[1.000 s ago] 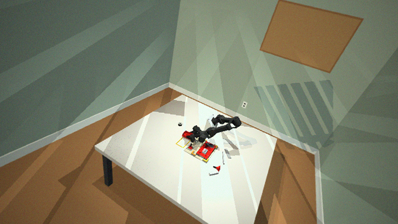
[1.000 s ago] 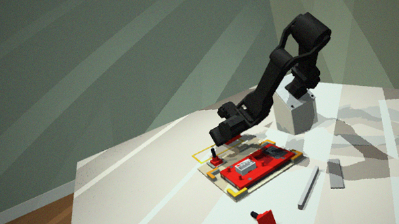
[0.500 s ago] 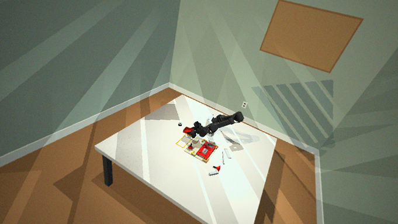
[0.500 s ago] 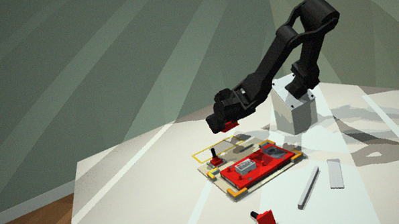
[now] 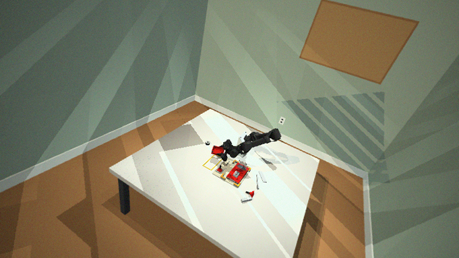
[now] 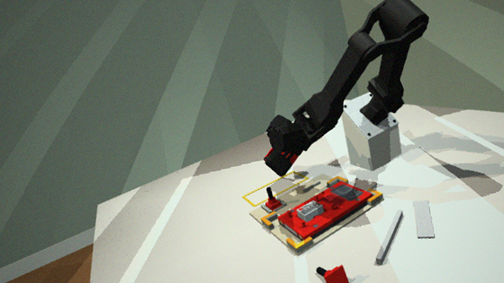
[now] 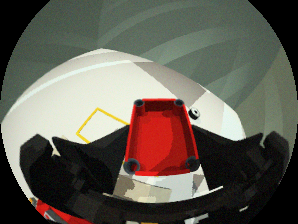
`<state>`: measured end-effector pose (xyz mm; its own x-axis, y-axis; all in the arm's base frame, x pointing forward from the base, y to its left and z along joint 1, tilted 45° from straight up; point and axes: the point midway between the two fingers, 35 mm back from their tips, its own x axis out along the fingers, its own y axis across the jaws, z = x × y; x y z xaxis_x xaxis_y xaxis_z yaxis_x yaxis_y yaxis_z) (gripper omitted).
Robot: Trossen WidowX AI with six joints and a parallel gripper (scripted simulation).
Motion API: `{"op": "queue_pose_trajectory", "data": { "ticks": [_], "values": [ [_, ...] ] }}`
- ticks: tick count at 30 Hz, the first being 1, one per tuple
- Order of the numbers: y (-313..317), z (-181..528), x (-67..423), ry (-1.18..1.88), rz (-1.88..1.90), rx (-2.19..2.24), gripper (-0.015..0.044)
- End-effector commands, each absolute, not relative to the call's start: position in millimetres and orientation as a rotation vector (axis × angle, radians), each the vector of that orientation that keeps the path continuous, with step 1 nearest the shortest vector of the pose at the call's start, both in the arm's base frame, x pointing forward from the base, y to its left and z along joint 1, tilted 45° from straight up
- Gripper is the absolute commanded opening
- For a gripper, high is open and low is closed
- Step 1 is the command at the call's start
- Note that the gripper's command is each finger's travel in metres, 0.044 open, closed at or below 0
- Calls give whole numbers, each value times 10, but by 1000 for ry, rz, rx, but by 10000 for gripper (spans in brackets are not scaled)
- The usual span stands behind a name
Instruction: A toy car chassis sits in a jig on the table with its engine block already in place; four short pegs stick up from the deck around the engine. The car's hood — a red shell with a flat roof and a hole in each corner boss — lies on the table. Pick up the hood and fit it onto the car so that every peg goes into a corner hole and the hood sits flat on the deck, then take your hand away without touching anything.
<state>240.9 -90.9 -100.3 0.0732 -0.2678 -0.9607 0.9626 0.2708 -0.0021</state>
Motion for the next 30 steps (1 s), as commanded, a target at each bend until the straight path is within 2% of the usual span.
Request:
{"op": "queue_pose_trajectory", "data": {
  "ticks": [1, 30],
  "values": [
    [-903, -1011, 2412, 1168, -1002, 707, 0],
    [-902, -1012, 2413, 1464, -319, -86, 0]
  ]
}}
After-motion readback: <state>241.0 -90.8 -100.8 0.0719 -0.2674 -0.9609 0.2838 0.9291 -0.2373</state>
